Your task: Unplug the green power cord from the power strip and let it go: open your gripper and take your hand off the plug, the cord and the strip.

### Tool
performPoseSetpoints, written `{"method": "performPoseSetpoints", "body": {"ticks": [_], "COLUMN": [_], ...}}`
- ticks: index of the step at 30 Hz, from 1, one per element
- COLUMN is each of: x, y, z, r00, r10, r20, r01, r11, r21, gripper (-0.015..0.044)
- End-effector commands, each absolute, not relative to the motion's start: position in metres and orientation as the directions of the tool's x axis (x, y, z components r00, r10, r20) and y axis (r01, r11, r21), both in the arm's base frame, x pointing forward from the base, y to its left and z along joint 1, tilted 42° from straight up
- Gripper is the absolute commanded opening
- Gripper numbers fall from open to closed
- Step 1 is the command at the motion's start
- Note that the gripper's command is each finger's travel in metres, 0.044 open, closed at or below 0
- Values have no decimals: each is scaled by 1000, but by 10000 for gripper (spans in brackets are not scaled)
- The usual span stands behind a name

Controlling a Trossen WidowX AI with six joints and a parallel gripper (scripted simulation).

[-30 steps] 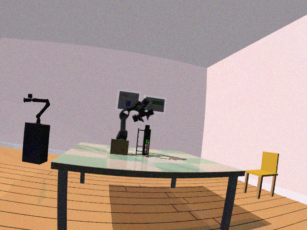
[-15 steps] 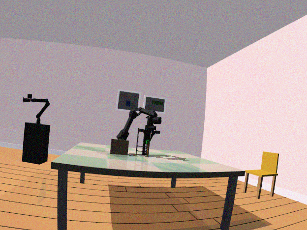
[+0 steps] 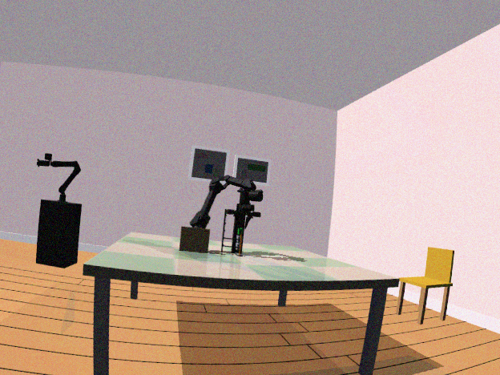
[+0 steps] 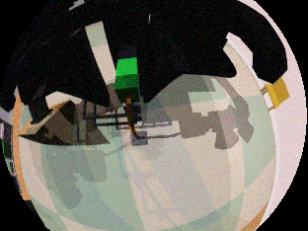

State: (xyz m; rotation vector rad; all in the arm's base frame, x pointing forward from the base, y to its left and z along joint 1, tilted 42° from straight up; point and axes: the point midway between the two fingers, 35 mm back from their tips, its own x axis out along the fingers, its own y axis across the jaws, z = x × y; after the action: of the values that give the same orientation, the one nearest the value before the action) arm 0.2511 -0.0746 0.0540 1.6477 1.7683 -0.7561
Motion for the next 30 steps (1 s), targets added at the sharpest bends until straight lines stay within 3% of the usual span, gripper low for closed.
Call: {"method": "performPoseSetpoints", "body": {"ticks": [1, 28, 30], "x": [250, 249, 250], "y": [-69, -45, -48], "z": [58, 62, 64], "r00": [-52, -52, -51], "r10": [660, 662, 659], "r20": [-749, -748, -751], "r01": [998, 998, 998], "r11": [64, 64, 68], "r21": [-13, -13, -8], "gripper": [160, 160, 108]}}
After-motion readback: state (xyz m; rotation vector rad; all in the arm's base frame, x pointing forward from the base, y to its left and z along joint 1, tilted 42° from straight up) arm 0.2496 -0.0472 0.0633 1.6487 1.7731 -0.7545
